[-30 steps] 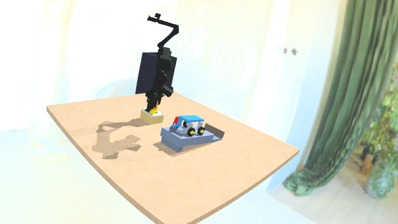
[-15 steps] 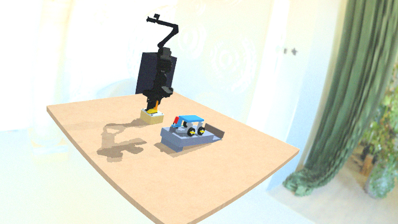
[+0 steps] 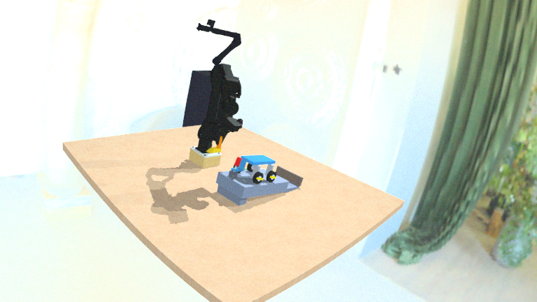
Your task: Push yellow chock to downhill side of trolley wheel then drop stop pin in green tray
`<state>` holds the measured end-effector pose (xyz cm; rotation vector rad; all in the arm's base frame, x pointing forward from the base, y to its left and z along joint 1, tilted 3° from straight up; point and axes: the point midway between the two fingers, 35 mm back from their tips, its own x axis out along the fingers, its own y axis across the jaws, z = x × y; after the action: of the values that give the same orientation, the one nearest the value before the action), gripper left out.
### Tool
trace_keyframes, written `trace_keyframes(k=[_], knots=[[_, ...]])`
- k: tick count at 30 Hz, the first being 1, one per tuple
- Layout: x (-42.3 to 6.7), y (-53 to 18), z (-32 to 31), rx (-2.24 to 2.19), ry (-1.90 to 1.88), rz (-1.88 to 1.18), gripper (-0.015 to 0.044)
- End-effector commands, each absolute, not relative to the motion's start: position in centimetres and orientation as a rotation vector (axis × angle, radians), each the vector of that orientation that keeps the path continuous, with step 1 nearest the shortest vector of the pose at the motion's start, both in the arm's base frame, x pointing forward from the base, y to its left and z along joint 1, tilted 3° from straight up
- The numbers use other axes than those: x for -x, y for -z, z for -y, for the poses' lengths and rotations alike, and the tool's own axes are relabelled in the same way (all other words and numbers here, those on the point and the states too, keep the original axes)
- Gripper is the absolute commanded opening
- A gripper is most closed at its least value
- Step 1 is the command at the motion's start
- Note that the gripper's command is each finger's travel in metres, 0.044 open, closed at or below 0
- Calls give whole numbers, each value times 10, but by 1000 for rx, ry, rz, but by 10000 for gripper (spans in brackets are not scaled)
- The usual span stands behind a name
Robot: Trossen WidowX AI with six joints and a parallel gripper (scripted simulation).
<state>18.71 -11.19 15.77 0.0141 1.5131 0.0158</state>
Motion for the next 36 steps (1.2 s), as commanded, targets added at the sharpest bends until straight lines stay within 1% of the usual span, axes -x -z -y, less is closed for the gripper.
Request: trace_keyframes(k=[1, 36], knots=[[-189, -156, 98, -21, -15, -1520, 0], [-221, -155, -18, -30, -23, -1516, 0]])
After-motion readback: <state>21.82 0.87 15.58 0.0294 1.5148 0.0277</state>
